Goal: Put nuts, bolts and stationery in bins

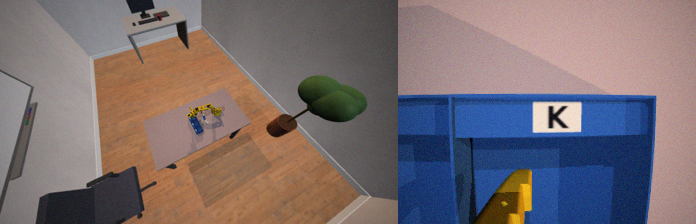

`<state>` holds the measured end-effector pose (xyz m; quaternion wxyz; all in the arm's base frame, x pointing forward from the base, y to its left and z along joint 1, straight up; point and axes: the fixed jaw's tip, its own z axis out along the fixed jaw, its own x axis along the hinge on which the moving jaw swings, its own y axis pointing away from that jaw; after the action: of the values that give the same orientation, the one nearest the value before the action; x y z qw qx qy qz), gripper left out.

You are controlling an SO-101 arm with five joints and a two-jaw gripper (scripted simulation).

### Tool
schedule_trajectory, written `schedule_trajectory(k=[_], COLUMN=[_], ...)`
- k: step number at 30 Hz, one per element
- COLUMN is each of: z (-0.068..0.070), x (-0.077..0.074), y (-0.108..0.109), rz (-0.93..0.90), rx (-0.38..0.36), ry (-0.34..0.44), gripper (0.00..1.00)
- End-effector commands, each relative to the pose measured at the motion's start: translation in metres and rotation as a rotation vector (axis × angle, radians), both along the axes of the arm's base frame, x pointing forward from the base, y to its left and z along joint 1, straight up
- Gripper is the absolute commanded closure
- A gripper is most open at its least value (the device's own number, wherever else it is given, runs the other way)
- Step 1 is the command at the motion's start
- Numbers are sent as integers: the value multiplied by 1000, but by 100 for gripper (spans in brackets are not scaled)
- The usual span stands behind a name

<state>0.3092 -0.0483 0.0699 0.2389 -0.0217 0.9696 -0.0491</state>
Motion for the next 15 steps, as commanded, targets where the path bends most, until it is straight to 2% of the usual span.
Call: schedule_trajectory(k=[1, 3, 5, 15], z=[12, 11, 11, 8], x=[8, 8, 8, 7], y=[17, 26, 26, 68], rz=[3, 2, 2, -1], rx=[23, 42, 42, 119], ry=[-55, -53, -53, -42], gripper=[0, 0, 0, 0])
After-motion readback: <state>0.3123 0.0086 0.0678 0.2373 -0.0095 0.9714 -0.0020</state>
